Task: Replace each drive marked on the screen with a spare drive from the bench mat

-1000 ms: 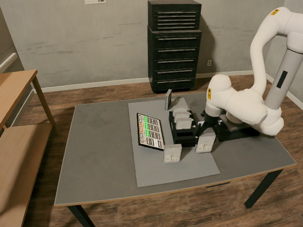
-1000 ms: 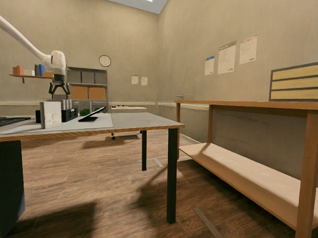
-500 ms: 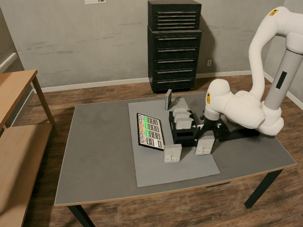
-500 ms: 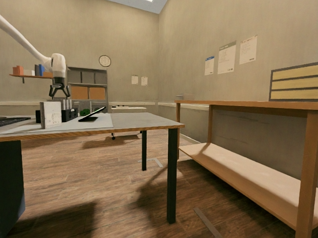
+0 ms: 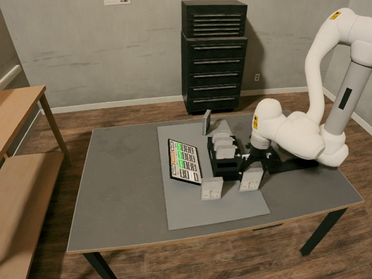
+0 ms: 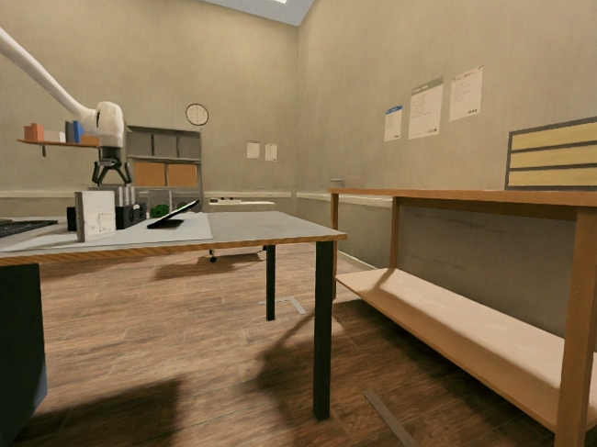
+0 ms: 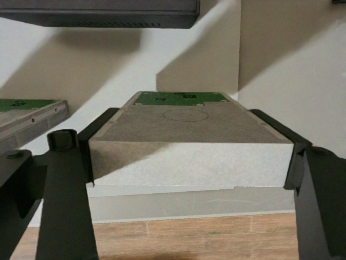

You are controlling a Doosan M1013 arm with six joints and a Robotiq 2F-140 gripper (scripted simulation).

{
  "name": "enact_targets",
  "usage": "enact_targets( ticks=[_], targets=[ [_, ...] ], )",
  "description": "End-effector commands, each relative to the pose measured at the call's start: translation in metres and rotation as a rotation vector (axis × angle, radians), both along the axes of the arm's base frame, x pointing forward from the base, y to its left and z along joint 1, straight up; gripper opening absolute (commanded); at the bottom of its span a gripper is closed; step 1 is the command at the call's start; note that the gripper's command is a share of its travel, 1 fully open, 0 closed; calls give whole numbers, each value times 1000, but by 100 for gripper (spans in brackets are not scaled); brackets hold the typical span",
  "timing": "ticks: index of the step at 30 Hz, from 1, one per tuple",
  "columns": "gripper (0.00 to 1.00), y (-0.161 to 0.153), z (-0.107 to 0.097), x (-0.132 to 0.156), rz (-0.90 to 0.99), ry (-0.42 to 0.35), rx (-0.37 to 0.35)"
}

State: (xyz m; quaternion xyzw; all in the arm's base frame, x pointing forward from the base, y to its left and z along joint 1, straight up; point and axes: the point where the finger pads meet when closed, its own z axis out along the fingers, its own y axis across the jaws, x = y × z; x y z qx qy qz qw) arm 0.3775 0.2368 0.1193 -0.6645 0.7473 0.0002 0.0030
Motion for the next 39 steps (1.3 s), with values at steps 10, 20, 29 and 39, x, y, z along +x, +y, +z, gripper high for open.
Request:
enact_targets(
  ticks=[10,20,29,39],
  targets=[
    [10,0,0,0,0,-1,1],
    [10,0,0,0,0,-1,1],
    [10,0,0,0,0,-1,1],
    [10,0,-3,0,0,-1,1]
  ],
)
